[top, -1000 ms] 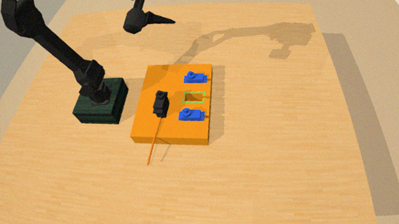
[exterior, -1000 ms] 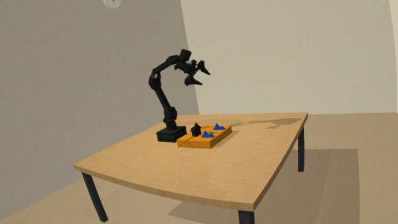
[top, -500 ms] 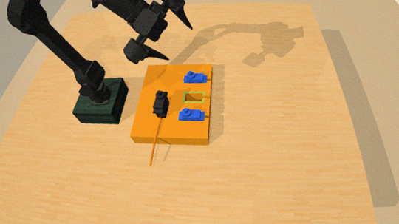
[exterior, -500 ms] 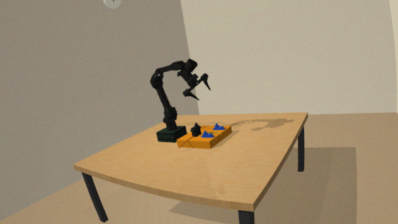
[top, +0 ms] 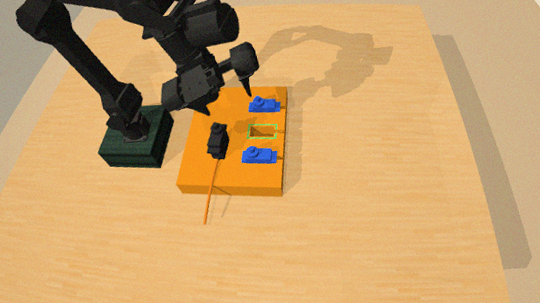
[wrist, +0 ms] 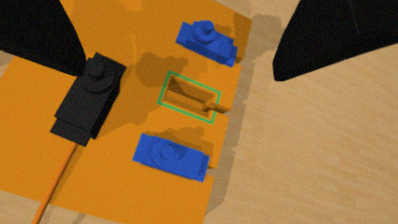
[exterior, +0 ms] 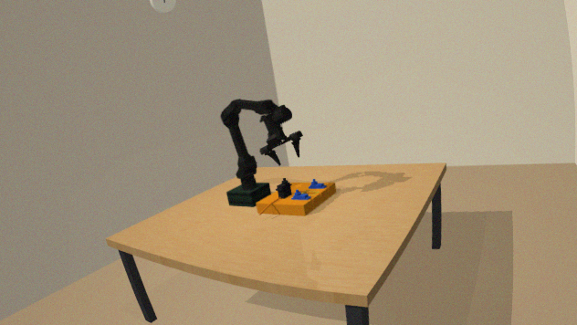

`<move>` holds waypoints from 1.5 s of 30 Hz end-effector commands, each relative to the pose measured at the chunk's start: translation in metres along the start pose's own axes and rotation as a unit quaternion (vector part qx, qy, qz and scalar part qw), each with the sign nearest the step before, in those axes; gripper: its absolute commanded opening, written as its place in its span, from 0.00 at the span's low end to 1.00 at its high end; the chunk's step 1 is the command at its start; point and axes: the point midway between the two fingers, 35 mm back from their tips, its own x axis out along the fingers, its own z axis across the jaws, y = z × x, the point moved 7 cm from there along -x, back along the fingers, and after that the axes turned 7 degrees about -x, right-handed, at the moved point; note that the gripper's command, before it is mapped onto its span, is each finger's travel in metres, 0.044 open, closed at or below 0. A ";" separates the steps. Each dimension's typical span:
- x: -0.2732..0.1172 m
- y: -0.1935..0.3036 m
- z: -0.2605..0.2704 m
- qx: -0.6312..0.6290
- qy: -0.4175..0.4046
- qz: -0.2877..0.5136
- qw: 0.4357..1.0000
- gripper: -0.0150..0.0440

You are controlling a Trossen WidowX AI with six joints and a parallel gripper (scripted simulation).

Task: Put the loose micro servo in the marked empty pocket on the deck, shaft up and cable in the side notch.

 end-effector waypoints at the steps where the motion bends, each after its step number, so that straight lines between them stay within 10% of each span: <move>1: 0.022 0.000 -0.013 0.061 0.056 0.012 0.996 1.00; 45: 0.095 0.007 -0.054 0.166 0.150 0.018 0.975 1.00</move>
